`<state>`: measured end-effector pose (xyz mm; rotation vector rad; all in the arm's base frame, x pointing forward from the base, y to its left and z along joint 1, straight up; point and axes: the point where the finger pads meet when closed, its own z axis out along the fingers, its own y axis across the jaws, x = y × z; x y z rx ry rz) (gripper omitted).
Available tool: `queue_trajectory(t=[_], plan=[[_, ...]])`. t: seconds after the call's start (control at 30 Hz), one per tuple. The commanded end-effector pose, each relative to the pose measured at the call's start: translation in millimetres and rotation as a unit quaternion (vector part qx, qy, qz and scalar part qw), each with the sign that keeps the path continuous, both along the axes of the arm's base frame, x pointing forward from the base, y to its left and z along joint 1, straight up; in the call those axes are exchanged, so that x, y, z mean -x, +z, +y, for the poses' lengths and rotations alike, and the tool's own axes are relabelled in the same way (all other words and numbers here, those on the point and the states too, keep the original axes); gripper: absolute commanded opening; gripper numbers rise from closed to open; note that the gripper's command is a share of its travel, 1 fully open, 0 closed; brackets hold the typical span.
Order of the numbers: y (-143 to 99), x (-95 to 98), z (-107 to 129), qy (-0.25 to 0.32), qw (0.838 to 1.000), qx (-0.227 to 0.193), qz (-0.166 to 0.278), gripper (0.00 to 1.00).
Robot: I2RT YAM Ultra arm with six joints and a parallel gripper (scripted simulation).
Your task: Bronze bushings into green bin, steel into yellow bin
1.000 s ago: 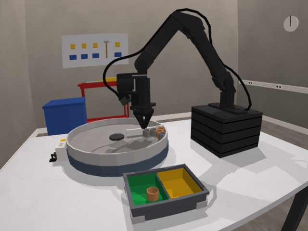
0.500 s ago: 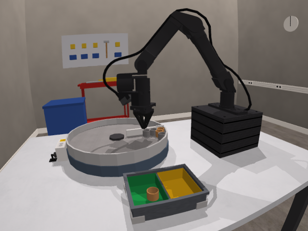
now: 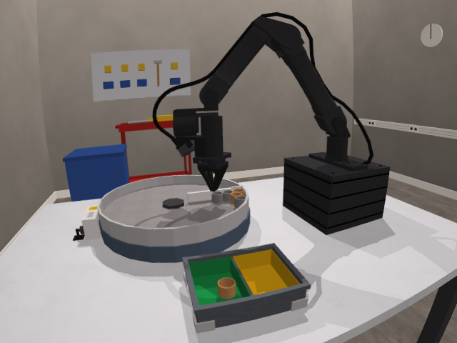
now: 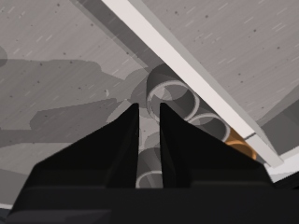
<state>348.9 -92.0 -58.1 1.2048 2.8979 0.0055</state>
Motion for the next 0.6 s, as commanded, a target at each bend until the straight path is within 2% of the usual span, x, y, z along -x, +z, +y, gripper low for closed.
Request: queue_trajectory(t=[0.0,0.13,0.23,0.3,0.57], plan=[[6.3,-11.3,-1.3,-0.001,1.000,0.001,-0.015,0.12],[0.3,1.5,1.4,-0.002,1.000,-0.002,-0.007,0.12],[3.7,-0.8,0.2,-0.002,1.000,0.000,-0.012,0.12],[8.7,-9.7,-2.2,-0.002,1.000,0.003,-0.023,0.12],[8.6,-7.7,-1.7,-0.002,1.000,0.002,-0.019,0.12]])
